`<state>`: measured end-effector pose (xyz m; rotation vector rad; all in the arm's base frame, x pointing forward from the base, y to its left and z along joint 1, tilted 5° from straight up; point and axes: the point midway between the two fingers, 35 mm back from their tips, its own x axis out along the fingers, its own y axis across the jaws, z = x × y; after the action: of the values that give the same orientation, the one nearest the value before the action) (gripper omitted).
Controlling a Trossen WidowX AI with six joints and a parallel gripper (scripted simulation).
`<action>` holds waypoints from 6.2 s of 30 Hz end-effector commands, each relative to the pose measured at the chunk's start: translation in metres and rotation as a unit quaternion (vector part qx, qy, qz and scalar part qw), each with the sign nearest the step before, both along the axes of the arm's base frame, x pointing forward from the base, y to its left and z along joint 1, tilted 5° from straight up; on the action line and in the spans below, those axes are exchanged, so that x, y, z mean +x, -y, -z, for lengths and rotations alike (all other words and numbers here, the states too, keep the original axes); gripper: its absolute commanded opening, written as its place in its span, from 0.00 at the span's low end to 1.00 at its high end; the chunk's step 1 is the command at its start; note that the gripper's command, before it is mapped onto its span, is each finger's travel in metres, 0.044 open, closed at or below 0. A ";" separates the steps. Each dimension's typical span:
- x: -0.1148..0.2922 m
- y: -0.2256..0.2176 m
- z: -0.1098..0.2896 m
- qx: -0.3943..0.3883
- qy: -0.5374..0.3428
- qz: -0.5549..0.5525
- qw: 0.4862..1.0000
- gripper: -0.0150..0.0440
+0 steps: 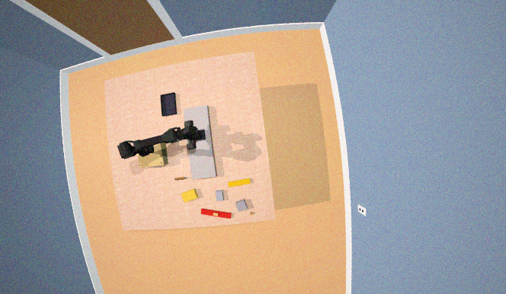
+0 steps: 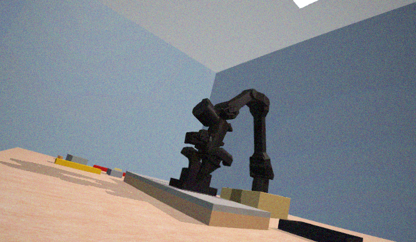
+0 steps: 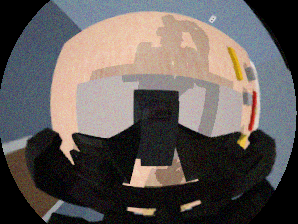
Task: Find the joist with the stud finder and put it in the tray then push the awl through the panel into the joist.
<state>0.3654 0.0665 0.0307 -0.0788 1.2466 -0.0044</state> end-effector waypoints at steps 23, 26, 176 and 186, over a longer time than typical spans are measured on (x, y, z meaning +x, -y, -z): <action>0.001 0.068 -0.005 -0.008 0.000 0.003 1.000 0.25; 0.001 0.075 -0.005 -0.009 0.001 0.003 1.000 0.25; 0.000 -0.066 -0.082 -0.009 -0.020 -0.371 0.928 0.25; -0.033 -0.125 -0.074 -0.009 -0.025 -0.448 0.894 0.25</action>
<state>0.3419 0.1771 0.1039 -0.6506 1.1816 0.7561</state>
